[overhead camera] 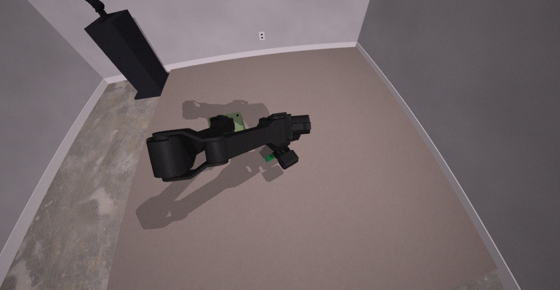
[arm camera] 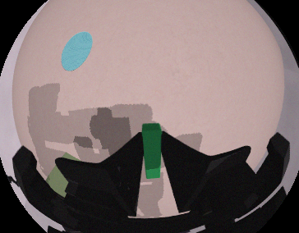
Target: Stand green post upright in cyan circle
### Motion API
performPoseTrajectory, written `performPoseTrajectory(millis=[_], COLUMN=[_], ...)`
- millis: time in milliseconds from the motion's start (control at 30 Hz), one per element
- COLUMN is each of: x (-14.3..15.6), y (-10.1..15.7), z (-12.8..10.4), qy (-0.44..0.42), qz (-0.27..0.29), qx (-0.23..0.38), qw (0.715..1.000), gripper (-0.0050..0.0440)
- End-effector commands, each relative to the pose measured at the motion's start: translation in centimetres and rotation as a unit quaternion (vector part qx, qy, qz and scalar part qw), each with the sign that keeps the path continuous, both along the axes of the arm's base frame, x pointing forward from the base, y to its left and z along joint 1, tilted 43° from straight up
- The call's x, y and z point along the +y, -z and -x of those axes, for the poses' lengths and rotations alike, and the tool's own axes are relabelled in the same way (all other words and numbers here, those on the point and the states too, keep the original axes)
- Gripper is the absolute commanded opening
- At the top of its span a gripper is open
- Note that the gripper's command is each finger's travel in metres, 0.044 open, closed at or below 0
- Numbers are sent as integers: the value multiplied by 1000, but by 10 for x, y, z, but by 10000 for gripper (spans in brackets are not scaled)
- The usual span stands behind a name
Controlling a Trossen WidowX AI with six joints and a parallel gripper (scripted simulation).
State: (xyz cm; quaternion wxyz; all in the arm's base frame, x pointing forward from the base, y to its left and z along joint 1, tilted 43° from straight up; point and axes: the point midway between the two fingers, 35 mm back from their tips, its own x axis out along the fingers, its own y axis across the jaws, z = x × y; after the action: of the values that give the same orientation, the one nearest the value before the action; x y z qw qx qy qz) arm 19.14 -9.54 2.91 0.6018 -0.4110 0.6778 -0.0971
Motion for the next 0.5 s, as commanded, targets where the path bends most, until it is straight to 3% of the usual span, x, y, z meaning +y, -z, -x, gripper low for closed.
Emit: performPoseTrajectory(millis=[0,467], x=[4,37], y=[-4,-37], z=[-2,0], qy=[2,2], qz=[-3,-4], qx=[-5,-4], qw=[1000,1000], gripper=[22,22])
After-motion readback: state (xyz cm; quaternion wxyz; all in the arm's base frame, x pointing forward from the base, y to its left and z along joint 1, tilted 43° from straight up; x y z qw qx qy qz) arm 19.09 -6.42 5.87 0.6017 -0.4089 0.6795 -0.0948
